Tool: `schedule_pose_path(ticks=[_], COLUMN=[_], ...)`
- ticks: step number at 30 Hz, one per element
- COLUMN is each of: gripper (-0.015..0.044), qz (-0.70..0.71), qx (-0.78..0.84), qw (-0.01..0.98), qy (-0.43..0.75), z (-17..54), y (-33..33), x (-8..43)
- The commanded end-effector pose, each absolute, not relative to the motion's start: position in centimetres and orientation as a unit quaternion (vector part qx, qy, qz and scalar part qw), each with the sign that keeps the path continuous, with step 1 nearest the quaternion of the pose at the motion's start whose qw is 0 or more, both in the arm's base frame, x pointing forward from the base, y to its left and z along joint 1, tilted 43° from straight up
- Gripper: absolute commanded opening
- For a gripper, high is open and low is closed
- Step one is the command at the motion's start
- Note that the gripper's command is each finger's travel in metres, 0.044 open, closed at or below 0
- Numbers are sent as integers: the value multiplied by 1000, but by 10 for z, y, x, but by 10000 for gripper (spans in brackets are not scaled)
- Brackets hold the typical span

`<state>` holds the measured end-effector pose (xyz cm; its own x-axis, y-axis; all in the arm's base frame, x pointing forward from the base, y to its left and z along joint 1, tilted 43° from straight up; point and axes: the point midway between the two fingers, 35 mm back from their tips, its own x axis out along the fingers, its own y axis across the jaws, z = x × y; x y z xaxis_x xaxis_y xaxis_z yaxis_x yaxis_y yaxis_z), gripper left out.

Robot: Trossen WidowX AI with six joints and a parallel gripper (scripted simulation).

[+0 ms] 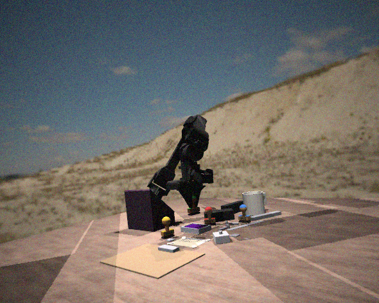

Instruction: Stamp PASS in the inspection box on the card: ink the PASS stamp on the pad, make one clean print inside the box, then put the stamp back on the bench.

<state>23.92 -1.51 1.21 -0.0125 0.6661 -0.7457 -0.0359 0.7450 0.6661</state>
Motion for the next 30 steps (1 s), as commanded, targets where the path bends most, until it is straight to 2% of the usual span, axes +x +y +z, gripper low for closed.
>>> schedule_pose_path(ticks=[1,30], gripper=[0,0], qz=[265,265], qx=[241,241], qw=[660,661], qy=[660,660], z=[10,-4], y=[-13,1], x=[239,239])
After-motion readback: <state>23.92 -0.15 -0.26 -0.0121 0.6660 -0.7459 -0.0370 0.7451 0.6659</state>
